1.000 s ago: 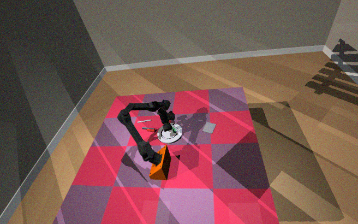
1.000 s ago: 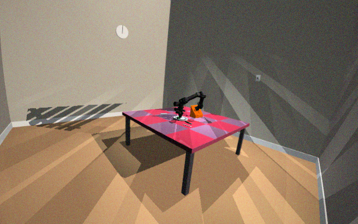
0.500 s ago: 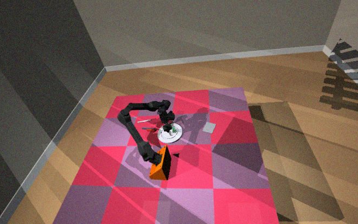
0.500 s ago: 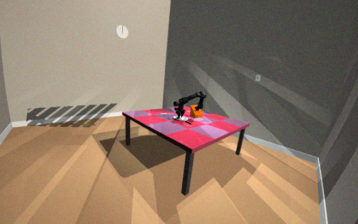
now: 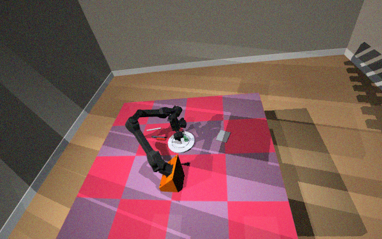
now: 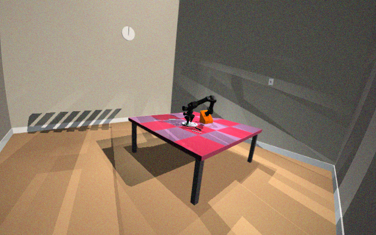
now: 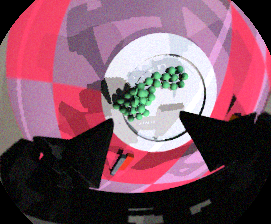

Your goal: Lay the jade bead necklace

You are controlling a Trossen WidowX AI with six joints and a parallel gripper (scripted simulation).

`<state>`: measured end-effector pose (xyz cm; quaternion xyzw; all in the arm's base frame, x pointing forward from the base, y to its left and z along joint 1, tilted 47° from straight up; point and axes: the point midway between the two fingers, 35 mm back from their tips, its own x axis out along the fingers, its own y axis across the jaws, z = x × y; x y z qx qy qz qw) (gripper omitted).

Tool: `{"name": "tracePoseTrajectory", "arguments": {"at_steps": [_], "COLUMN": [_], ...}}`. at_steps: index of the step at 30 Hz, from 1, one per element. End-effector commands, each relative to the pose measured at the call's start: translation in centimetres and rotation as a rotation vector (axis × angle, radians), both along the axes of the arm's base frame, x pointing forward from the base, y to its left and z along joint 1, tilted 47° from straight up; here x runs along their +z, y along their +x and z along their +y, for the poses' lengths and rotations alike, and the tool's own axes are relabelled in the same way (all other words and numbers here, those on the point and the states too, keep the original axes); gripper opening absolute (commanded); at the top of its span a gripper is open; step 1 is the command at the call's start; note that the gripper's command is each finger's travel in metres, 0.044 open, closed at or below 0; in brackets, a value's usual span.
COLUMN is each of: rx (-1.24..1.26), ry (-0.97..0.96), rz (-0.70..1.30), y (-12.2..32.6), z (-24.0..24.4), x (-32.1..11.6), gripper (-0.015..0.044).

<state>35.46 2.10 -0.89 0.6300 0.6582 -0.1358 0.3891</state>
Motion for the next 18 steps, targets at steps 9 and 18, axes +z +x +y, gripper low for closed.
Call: {"name": "tracePoseTrajectory", "arguments": {"at_steps": [9, 18], "rx": [0.092, 0.658], "ry": [-0.012, -0.094], "rz": [-0.100, -0.700], "y": [0.0, 0.1], "z": [-0.2, -1.3], "x": [0.1, 0.2], "gripper": [0.0380, 0.0380]}}
